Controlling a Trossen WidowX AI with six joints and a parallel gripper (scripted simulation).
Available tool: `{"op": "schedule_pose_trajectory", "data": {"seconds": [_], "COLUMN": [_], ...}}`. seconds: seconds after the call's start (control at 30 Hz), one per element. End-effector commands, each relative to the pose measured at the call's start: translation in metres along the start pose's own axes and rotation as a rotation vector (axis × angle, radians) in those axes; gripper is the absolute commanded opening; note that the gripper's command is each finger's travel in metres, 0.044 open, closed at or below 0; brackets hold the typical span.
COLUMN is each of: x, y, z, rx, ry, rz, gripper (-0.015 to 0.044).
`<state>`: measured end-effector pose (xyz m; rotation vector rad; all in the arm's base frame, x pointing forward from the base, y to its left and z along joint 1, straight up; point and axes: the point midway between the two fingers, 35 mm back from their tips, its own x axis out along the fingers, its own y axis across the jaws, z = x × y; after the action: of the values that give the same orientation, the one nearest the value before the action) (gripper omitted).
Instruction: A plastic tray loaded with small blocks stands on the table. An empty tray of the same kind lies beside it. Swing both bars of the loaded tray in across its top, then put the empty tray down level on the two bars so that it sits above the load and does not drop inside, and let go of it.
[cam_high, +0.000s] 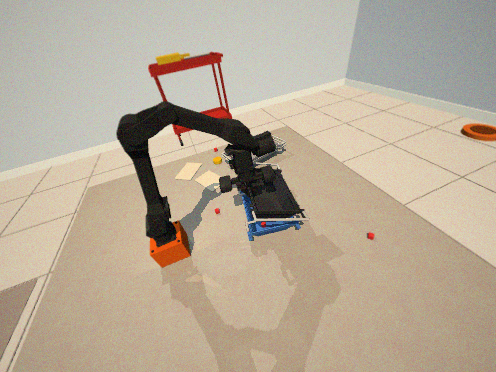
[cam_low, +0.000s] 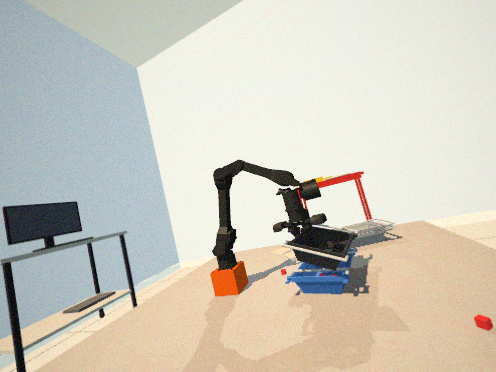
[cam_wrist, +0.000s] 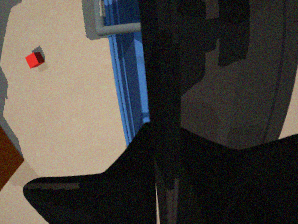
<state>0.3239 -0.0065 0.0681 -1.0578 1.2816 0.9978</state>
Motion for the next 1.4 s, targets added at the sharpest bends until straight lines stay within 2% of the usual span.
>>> {"op": "schedule_pose_trajectory", "data": {"seconds": [0.0, 1.37], "x": [0.0027, 0.0091], "y": [0.0050, 0.0089], "z": [0.0002, 0.0003], "rx": [0.001, 0.001], "ry": [-0.002, -0.002], "rz": [0.019, 0.019], "gripper": [0.0000, 0.0000]}}
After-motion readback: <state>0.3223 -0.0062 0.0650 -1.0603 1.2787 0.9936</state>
